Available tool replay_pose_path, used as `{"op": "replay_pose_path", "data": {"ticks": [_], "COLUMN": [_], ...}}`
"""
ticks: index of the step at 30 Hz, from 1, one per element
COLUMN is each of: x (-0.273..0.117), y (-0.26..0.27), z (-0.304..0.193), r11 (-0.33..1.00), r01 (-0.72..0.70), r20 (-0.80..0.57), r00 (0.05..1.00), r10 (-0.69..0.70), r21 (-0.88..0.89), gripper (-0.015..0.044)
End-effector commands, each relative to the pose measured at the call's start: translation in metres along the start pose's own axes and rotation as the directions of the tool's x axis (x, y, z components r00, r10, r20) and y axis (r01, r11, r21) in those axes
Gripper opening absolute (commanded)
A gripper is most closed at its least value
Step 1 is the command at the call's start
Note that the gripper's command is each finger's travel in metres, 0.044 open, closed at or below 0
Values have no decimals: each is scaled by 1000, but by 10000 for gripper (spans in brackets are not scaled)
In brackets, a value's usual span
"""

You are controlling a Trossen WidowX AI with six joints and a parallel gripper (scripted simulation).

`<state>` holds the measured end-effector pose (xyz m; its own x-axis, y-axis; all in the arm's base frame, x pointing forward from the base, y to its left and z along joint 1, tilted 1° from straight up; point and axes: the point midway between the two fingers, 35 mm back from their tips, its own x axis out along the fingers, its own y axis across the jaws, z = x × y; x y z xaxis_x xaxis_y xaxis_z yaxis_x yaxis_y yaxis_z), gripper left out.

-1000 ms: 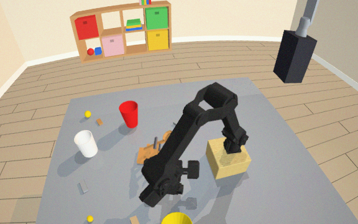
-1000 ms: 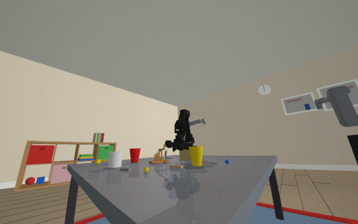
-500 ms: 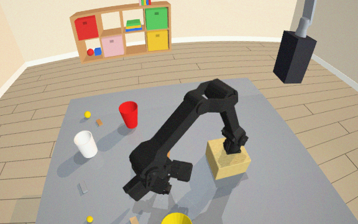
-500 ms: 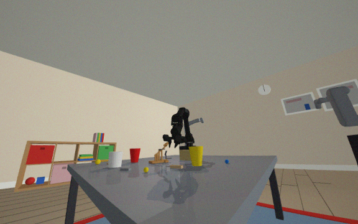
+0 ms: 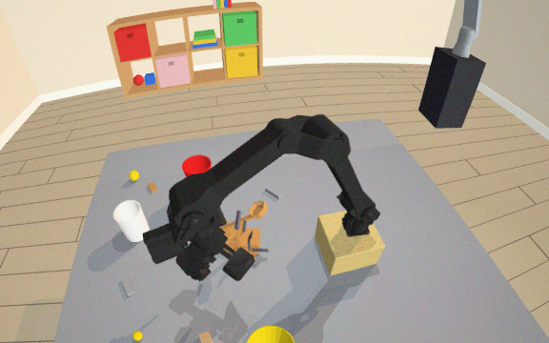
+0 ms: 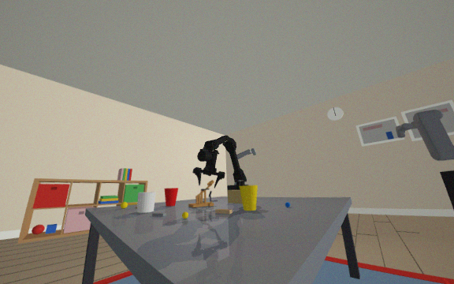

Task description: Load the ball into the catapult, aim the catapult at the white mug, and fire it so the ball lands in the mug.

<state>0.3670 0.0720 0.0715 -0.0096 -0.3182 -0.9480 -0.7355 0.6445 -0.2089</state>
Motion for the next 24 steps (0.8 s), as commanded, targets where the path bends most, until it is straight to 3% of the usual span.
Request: {"op": "replay_pose_path", "data": {"ticks": [1,14,24], "x": [-4,-30,-58], "y": [-26,-124,-204], "z": [9,7,-5], "r11": [993,895,775], "r01": [-18,-78,-179], "r20": [88,334,509], "r00": [996,939,835], "r10": [8,-82,-206], "r21": [117,440,607], "gripper": [440,440,440]}}
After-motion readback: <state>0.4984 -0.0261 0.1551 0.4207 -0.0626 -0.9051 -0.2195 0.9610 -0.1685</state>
